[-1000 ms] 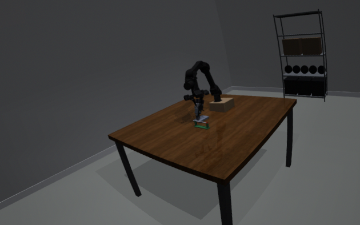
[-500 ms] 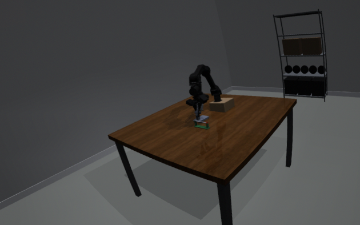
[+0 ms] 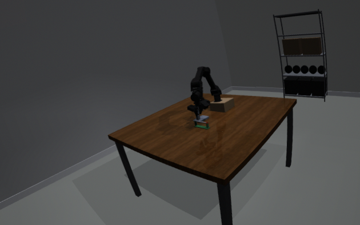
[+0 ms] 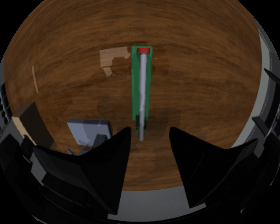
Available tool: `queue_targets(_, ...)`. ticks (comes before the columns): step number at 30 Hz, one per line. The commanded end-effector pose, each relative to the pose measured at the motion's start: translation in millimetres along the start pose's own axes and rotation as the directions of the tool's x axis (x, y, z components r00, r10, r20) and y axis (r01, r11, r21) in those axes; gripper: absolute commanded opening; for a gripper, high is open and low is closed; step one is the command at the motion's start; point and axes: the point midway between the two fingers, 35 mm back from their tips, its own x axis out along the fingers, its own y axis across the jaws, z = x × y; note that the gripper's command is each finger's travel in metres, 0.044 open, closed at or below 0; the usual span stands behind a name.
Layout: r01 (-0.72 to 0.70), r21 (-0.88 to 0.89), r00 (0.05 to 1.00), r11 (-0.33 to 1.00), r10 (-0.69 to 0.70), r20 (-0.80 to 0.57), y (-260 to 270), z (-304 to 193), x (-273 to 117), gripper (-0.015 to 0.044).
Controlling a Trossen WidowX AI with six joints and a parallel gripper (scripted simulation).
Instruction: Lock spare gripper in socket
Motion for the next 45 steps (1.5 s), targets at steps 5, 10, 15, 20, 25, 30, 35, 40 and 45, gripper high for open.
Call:
queue_targets(5,-0.013,-0.011,1.000,1.000,0.013,-0.012,6.6,6.6,35.2,0.0180)
queue_targets(10,-0.013,-0.011,1.000,1.000,0.013,-0.012,6.2,8.2,41.2,0.0180)
queue_targets(15,-0.013,-0.011,1.000,1.000,0.013,-0.012,5.9,10.3,49.1,0.0180)
queue_targets(20,-0.013,-0.011,1.000,1.000,0.013,-0.013,5.8,12.3,57.1,0.0180)
queue_targets(25,-0.013,-0.011,1.000,1.000,0.013,-0.013,5.8,14.2,65.0,0.0180)
queue_targets(30,-0.013,-0.011,1.000,1.000,0.013,-0.013,6.0,16.0,72.9,0.0180)
queue_targets(35,-0.013,-0.011,1.000,1.000,0.013,-0.013,6.4,17.8,80.8,0.0180)
queue_targets(40,-0.013,-0.011,1.000,1.000,0.013,-0.013,6.8,19.2,87.5,0.0180)
queue_targets(45,-0.013,-0.011,1.000,1.000,0.013,-0.013,6.9,19.3,87.8,0.0180)
